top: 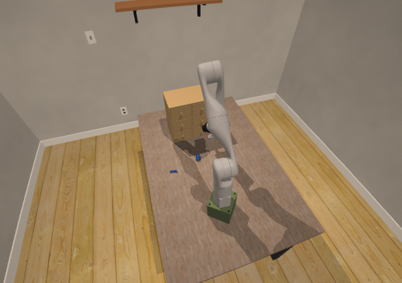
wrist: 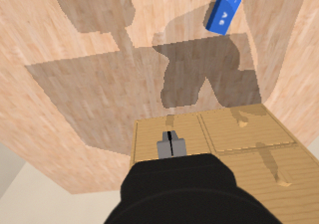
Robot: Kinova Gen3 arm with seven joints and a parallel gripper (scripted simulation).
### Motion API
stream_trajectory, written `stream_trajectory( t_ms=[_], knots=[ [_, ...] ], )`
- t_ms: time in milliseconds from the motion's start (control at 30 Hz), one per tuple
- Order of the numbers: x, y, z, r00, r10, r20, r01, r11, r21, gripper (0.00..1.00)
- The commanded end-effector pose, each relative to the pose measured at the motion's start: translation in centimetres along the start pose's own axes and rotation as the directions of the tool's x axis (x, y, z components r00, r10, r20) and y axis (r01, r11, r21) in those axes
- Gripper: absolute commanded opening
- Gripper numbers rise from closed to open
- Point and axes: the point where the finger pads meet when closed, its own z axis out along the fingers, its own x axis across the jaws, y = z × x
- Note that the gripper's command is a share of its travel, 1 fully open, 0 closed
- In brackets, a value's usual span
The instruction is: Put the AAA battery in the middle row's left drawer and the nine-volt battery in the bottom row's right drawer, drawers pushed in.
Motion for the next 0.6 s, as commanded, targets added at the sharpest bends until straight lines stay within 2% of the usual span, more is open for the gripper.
stream_trajectory(
  t_ms=[0,567],
  knots=[
    [0.01,-0.56,0.23,1.000,0.002,0.000,-0.002,1.000,0.002,0.00],
    [0.00,-0.63,0.77,1.000,0.002,0.000,-0.002,0.999,-0.032,0.00]
  ],
)
